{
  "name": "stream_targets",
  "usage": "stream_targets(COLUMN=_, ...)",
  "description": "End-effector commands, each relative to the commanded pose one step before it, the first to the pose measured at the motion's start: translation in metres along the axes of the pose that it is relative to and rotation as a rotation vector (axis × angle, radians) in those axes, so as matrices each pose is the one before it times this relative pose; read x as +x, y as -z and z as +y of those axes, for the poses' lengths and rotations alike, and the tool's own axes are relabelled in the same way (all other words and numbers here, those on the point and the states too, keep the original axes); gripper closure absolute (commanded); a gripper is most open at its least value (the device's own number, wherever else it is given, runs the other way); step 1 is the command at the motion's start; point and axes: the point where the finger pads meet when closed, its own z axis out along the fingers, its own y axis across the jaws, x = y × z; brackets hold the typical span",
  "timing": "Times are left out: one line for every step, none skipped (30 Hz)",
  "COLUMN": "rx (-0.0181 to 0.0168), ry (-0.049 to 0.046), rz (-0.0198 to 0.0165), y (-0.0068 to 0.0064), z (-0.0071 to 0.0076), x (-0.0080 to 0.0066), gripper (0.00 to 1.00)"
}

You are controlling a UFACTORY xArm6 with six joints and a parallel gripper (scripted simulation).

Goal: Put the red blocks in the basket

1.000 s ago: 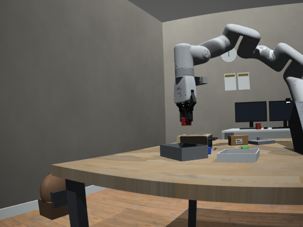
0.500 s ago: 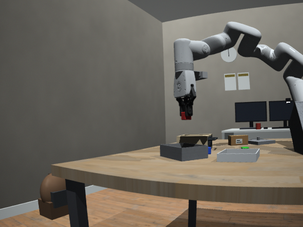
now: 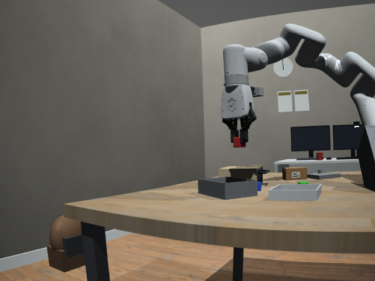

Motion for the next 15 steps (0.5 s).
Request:
stream_targets(rx=0.00112, ry=0.27831, rz=-0.01199, y=0.00436, z=0.05295, x=0.00860, gripper=1.00)
stream_targets(rx=0.00047, ry=0.06304, rz=0.00237, y=-0.00007, z=0.01412, x=0.00012, gripper=1.00)
stream_targets(rx=-0.00010, ry=0.06348, rz=0.00289, y=-0.00024, z=0.01376, x=-0.00021, gripper=1.00)
stream_targets(rx=-0.00059, ry=0.06362, rz=0.00325, y=-0.00039, z=0.01301, x=-0.00053, gripper=1.00)
stream_targets(rx=0.00000, ry=0.00000, rz=0.00000, y=0.00000, z=0.00000, x=0.00000, gripper=1.00)
stream_targets(rx=0.00000, ry=0.00000, rz=0.00000, y=0.00000, z=0.00000, x=0.00000, gripper=1.00)
stream_targets(rx=-0.00141, ry=0.18235, rz=0.00392, y=-0.00051, z=0.01191, x=-0.00082, gripper=1.00)
stream_targets(rx=-0.00119, ry=0.04132, rz=0.00380, y=-0.00057, z=0.01030, x=-0.00230, gripper=1.00)
stream_targets(rx=-0.00070, ry=0.03446, rz=0.00252, y=-0.00057, z=0.00869, x=-0.00207, gripper=1.00)
stream_targets(rx=0.00050, ry=0.04174, rz=0.00043, y=-0.00051, z=0.00694, x=-0.00175, gripper=1.00)
stream_targets(rx=0.00157, ry=0.05441, rz=-0.00106, y=-0.00041, z=0.00514, x=-0.00143, gripper=1.00)
stream_targets(rx=0.00176, ry=0.06067, rz=-0.00121, y=-0.00029, z=0.00340, x=-0.00110, gripper=1.00)
stream_targets(rx=0.00123, ry=0.06188, rz=-0.00138, y=-0.00016, z=0.00188, x=-0.00072, gripper=1.00)
stream_targets(rx=0.00087, ry=0.06082, rz=-0.00224, y=-0.00007, z=0.00074, x=-0.00033, gripper=1.00)
stream_targets(rx=0.00118, ry=0.05913, rz=-0.00374, y=-0.00001, z=0.00011, x=-0.00006, gripper=1.00)
